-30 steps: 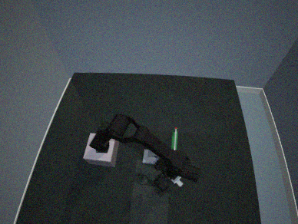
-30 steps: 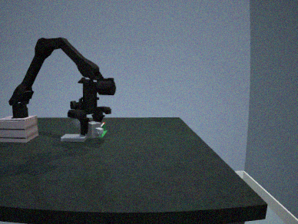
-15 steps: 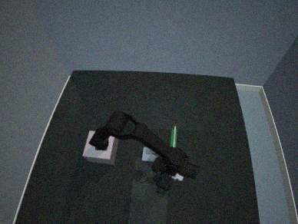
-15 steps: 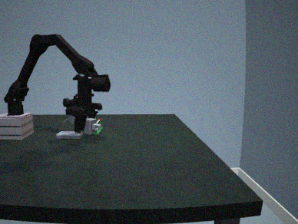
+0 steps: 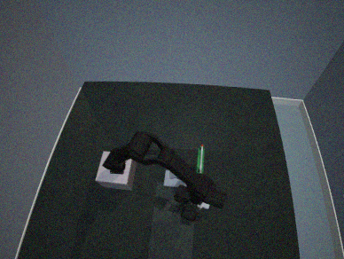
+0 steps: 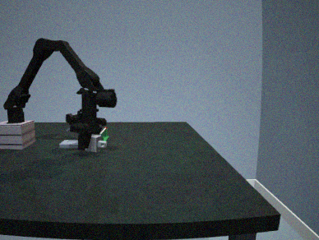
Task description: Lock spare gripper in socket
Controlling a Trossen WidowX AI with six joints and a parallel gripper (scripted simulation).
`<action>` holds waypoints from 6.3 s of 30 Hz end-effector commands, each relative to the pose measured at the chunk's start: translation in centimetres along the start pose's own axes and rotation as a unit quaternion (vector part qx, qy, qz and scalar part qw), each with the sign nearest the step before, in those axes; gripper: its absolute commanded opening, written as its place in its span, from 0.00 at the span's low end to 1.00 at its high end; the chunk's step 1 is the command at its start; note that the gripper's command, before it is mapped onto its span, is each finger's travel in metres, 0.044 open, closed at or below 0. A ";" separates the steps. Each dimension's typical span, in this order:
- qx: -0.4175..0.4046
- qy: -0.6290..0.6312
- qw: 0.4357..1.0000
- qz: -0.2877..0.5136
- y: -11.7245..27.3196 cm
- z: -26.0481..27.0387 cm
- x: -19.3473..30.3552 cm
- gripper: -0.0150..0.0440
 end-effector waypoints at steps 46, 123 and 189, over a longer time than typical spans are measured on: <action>0.000 0.002 1.000 -0.004 3.0 0.0 -0.3 1.00; 0.009 -0.989 0.151 0.003 11.5 -0.1 -0.1 1.00; 0.010 -1.000 0.001 0.001 0.7 0.0 0.1 1.00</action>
Point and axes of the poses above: the point midway between the two fingers, 35 mm back from their tips, its own y axis back along the fingers, its own z axis across the jaws, x = y × z, the point moved 6 cm from there along y, back along the fingers, and after that the axes turned 4 degrees about y, right-handed, at the moved point
